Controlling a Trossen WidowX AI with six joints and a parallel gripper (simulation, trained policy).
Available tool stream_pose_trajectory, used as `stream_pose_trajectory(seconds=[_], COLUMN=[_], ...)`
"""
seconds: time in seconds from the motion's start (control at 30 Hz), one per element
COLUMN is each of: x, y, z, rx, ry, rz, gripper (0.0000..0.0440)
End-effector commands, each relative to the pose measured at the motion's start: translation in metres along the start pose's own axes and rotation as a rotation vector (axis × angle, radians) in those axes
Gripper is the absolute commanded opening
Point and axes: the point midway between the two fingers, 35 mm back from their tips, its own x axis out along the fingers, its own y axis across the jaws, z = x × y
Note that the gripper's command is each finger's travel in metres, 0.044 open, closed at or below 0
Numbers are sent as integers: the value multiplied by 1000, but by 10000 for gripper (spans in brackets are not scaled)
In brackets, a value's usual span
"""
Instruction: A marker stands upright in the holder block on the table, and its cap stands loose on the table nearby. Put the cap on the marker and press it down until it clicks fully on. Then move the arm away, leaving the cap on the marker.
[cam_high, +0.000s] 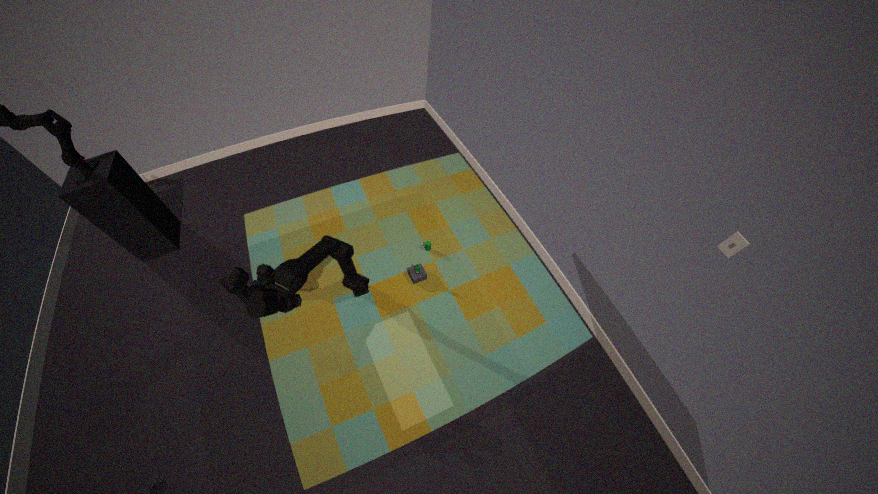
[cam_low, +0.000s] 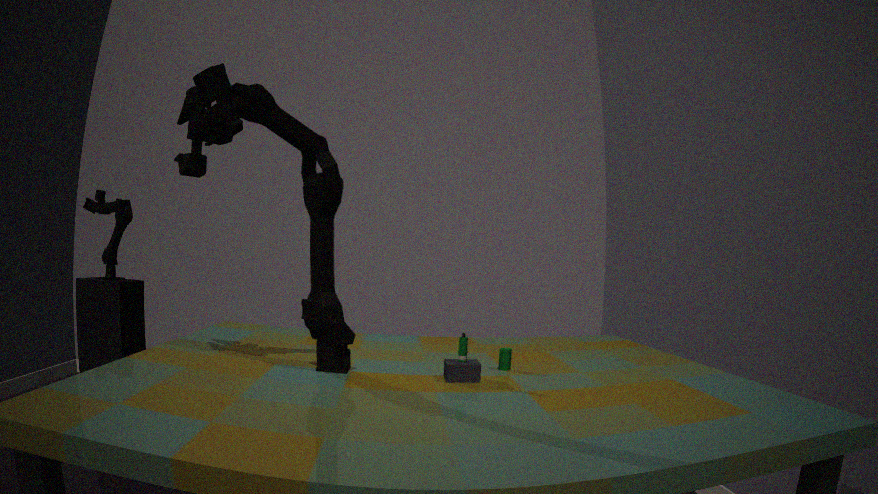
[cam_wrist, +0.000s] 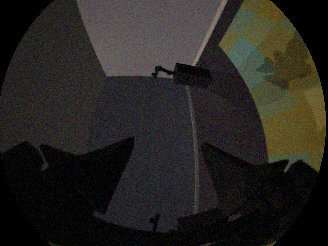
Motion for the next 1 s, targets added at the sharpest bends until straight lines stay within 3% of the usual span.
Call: stream_pose_trajectory(seconds=[0.0, 0.2, 0.27, 0.97], x=[-2, -17, -23, -79], y=[-1, -11, -14, -48], z=[-3, -20, -26, -71], rx=[-1, -15, -20, -67], ry=[11, 89, 114, 343], rz=[-3, -22, -28, -85], gripper=[374, 220, 193, 237])
